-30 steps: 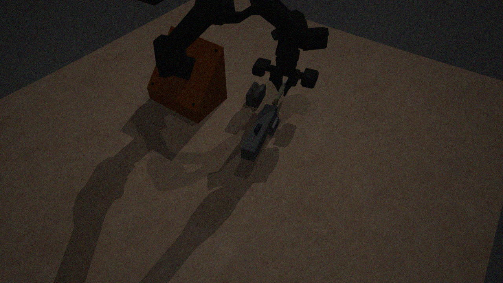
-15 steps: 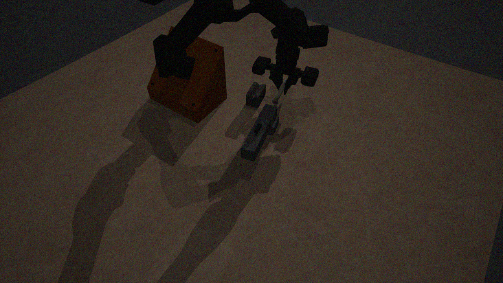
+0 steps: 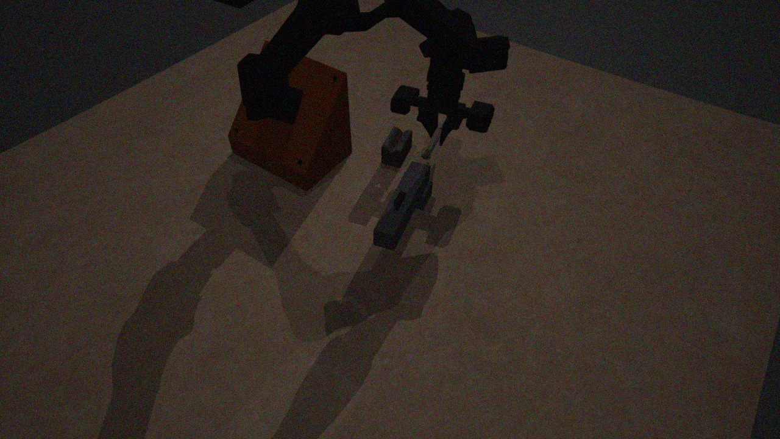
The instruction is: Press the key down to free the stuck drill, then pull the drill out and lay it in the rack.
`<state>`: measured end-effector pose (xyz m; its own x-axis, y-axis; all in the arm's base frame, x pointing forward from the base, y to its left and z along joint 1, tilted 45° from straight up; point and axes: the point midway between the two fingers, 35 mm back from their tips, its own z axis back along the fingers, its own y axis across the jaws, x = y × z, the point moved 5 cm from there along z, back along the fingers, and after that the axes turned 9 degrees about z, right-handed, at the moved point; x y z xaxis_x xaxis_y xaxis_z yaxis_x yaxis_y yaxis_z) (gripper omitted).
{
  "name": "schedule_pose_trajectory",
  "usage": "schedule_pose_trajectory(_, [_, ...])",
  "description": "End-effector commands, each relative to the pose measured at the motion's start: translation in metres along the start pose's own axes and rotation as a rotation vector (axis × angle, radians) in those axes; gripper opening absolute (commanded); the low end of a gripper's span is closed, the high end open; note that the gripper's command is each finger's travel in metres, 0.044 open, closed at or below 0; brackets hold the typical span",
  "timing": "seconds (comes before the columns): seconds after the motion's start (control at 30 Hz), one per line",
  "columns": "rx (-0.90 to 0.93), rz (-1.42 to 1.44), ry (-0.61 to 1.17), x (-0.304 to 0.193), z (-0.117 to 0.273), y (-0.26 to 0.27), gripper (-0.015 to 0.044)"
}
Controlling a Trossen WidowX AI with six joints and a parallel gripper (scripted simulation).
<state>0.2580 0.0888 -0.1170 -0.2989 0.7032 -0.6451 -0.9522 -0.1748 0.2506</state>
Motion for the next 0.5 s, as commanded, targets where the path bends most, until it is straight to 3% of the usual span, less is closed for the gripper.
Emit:
schedule_pose_trajectory(0.0, [-0.004, -0.003, -0.003, -0.0002, 0.0034, 0.0001, 0.0000])
schedule_pose_trajectory(0.47, [-0.004, -0.003, -0.003, -0.0011, 0.0081, 0.0011, 0.0000])
